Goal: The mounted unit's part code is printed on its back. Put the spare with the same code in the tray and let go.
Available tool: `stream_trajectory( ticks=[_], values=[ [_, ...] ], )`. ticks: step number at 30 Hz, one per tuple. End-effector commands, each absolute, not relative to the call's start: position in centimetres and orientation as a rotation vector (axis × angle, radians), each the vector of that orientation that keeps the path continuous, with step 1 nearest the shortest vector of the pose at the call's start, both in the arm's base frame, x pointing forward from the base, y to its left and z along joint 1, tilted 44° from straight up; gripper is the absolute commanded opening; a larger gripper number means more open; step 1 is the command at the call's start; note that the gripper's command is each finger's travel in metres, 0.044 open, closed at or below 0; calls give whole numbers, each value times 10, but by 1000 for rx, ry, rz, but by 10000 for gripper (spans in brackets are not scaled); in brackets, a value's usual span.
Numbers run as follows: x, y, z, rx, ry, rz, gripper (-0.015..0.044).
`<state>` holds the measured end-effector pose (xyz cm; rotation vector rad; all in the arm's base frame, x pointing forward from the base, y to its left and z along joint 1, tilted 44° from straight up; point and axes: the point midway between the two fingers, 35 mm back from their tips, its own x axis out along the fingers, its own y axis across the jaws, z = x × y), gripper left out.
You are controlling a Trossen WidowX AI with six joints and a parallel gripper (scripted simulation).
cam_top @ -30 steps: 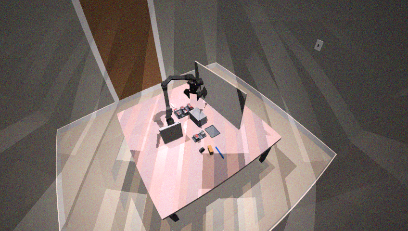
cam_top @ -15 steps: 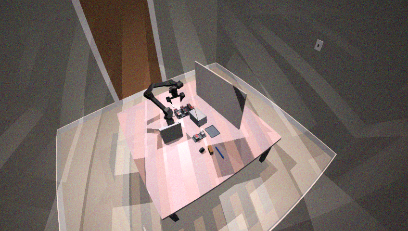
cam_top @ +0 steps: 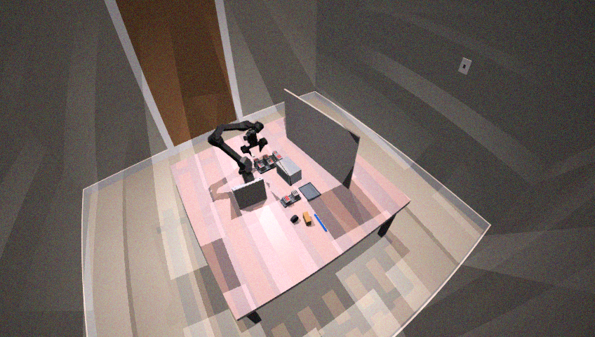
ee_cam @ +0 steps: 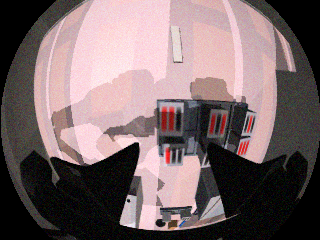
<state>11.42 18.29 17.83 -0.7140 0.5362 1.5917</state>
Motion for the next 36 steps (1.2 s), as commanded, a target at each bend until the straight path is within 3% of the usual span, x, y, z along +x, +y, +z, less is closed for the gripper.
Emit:
stream_trajectory(
  ticks=[1, 36],
  values=[
    [113, 197, 167, -711, 541, 1590, 300],
    [115, 228, 137, -715, 544, 1591, 300]
  ],
)
